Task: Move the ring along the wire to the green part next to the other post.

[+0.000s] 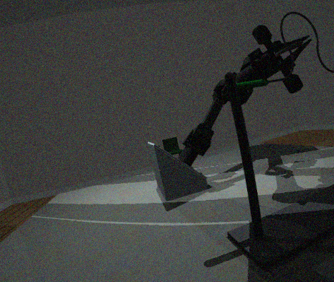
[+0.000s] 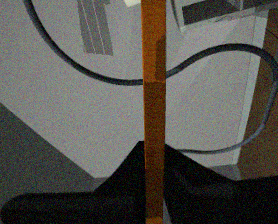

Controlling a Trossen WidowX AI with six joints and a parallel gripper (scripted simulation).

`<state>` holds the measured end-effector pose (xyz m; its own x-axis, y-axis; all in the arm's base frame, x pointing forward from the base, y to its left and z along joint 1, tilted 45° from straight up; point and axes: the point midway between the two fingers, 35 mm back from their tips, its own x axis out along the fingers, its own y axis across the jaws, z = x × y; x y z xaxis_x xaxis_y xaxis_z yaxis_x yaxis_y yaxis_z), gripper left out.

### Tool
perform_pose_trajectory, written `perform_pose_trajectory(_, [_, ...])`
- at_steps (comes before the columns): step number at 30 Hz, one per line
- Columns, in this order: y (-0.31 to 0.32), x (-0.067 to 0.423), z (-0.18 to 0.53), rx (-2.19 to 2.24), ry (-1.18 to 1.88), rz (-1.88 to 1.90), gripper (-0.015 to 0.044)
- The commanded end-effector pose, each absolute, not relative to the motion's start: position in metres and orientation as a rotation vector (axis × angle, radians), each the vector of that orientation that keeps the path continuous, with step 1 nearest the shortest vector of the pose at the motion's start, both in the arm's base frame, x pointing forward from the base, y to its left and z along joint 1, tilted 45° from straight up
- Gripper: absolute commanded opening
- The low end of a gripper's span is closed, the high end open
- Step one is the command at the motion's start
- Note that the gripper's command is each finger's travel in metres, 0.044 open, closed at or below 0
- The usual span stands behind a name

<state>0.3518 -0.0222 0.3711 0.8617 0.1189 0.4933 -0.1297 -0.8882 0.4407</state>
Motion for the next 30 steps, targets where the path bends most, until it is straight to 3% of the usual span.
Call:
perform_pose_trajectory(1, [-0.016, 0.351, 0.367, 2.539, -0.009, 0.716, -0.0150])
perform_pose_trajectory(30, [0.036, 0.353, 0.316, 2.075, 0.139, 0.620, -0.0150])
